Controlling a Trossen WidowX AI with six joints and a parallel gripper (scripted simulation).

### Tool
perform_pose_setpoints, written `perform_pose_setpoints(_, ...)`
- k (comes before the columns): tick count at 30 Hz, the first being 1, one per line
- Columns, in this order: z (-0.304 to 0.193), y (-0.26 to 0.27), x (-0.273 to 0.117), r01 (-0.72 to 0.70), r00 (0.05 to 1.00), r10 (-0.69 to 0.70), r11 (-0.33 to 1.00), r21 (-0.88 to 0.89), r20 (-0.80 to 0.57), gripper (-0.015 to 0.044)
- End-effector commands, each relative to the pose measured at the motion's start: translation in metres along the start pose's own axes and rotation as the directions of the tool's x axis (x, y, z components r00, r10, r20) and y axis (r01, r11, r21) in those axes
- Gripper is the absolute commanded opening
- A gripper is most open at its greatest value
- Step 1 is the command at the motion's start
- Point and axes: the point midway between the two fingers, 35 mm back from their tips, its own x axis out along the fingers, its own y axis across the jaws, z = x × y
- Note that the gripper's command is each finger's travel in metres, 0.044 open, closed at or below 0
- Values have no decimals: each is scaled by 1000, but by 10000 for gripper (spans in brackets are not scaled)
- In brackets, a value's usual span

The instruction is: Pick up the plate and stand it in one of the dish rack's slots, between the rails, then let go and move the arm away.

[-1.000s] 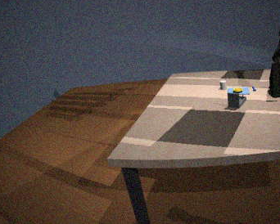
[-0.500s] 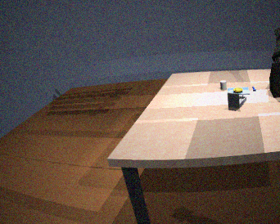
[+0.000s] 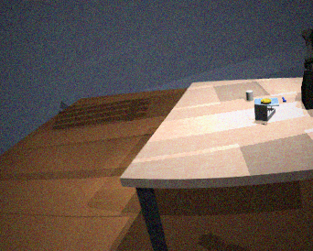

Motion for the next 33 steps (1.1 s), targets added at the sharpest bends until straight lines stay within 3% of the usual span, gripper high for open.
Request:
perform_pose_setpoints(1,-18,-10,11,25,1000,-26,999,-37,-9,400)
perform_pose_setpoints(20,-88,-59,62,109,993,-115,933,-342,4,400)
perform_pose_setpoints(33,-132,-109,99,155,981,-191,774,-614,7,400)
